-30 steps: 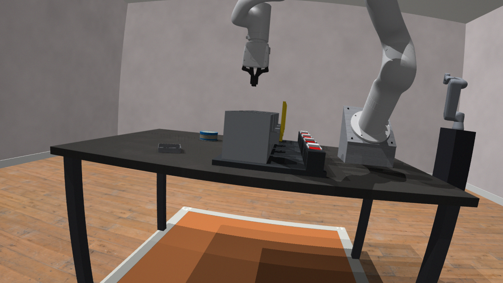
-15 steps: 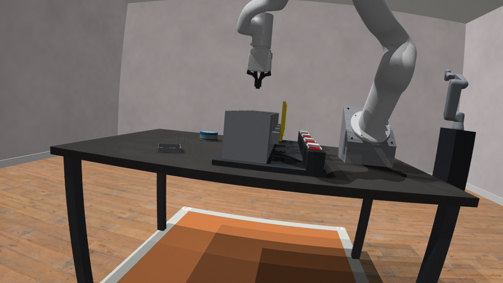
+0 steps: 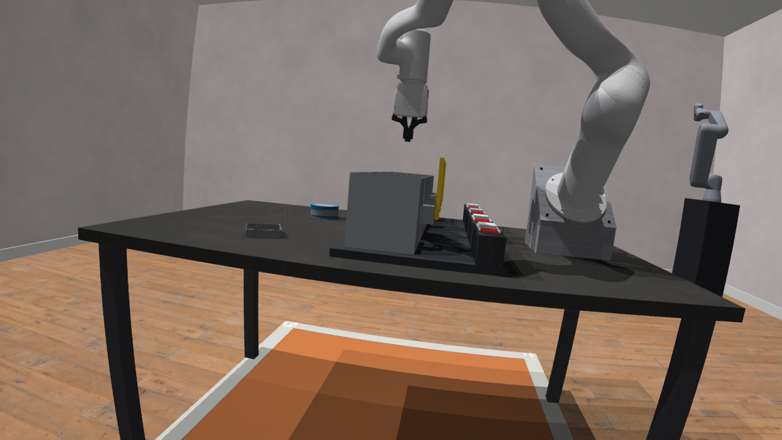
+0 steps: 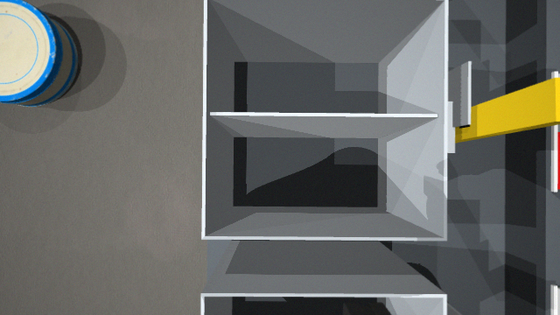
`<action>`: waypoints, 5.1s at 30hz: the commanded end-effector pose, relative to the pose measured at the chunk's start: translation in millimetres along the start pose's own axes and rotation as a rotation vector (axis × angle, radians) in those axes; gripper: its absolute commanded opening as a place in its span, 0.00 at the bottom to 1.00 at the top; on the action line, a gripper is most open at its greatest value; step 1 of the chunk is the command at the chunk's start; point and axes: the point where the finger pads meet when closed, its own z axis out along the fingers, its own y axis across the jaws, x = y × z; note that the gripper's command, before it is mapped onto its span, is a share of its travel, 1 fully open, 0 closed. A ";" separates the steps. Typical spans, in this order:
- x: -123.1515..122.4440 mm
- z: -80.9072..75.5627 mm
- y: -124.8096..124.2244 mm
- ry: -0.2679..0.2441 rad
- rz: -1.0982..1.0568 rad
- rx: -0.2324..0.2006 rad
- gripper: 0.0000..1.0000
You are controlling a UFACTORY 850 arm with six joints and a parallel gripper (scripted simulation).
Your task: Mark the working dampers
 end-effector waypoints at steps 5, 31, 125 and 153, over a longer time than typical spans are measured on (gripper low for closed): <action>2.3 1.4 -0.7 0.000 -0.001 0.002 0.00; 2.3 8.1 15.5 0.000 -0.001 0.001 0.00; 2.5 119.7 230.3 0.000 -0.001 0.001 0.00; -18.0 159.7 230.4 0.000 0.000 0.001 0.00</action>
